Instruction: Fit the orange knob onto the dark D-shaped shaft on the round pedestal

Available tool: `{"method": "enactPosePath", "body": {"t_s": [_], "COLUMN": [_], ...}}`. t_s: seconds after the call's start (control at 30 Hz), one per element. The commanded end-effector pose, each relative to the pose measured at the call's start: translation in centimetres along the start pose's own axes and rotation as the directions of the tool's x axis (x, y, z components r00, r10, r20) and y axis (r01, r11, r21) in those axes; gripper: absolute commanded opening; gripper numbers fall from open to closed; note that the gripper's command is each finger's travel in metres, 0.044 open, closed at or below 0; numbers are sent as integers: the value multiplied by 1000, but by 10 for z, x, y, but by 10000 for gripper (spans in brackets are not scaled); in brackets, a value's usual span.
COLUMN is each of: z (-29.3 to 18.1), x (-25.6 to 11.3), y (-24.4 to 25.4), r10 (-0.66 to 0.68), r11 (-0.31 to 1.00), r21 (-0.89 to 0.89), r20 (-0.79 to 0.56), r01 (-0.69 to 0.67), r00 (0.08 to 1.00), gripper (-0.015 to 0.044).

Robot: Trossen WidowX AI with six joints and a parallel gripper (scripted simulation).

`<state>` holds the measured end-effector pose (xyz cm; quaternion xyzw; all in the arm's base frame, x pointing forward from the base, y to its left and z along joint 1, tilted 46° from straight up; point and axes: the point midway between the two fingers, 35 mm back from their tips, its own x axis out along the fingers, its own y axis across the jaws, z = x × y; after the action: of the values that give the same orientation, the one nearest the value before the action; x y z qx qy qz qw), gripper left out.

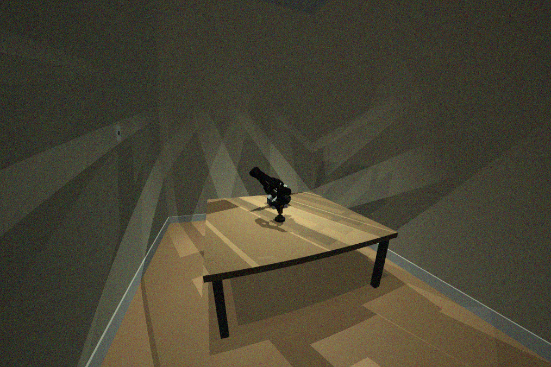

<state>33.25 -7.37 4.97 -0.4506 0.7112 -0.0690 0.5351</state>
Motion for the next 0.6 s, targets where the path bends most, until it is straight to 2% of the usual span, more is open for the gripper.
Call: {"method": "enactPosePath", "body": {"t_s": [0.0, 0.57], "z": [1, -1], "x": [1, 4], "y": [1, 0], "r10": [1, 1], "r11": [997, 997], "r21": [-71, -71], "r20": [2, 1], "r01": [-1, -1], "r00": [1000, 1000], "gripper": [0, 0]}}
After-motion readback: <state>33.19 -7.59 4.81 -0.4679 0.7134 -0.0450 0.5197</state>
